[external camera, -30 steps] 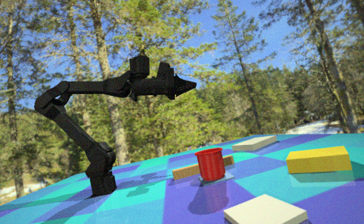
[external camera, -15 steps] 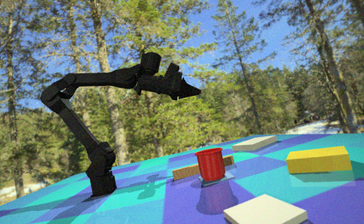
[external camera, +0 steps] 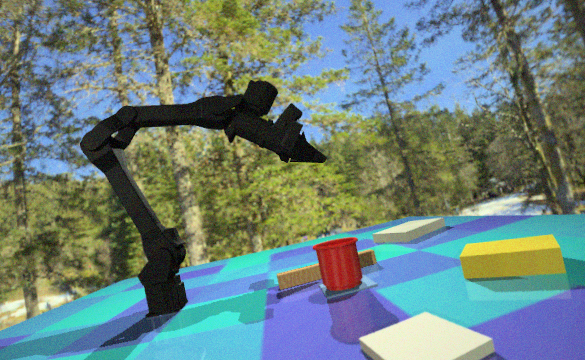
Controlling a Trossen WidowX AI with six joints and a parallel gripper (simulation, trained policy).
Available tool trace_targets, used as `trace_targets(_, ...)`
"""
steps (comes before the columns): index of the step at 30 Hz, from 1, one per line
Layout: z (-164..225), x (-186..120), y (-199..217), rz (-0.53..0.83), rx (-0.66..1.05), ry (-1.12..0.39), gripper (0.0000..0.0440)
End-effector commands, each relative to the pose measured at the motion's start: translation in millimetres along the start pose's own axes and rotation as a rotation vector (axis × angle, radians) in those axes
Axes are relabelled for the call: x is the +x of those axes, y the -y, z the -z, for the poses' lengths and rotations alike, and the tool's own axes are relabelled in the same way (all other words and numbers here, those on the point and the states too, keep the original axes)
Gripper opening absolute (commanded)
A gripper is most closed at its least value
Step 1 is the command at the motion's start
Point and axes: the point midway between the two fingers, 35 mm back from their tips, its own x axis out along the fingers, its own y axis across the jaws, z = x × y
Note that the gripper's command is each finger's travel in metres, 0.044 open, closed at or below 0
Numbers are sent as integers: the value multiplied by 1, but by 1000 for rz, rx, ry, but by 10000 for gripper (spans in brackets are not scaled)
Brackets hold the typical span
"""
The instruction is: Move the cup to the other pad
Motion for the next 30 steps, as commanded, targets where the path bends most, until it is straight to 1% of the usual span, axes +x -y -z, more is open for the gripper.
trace_targets(1, -1, 1, -1, 7, 7, -32, 106)
trace_targets(10, 9, 10, -1, 30, 7, -180, 94)
trace_targets(30, 33, 21, 11, 94, -48, -498, 124)
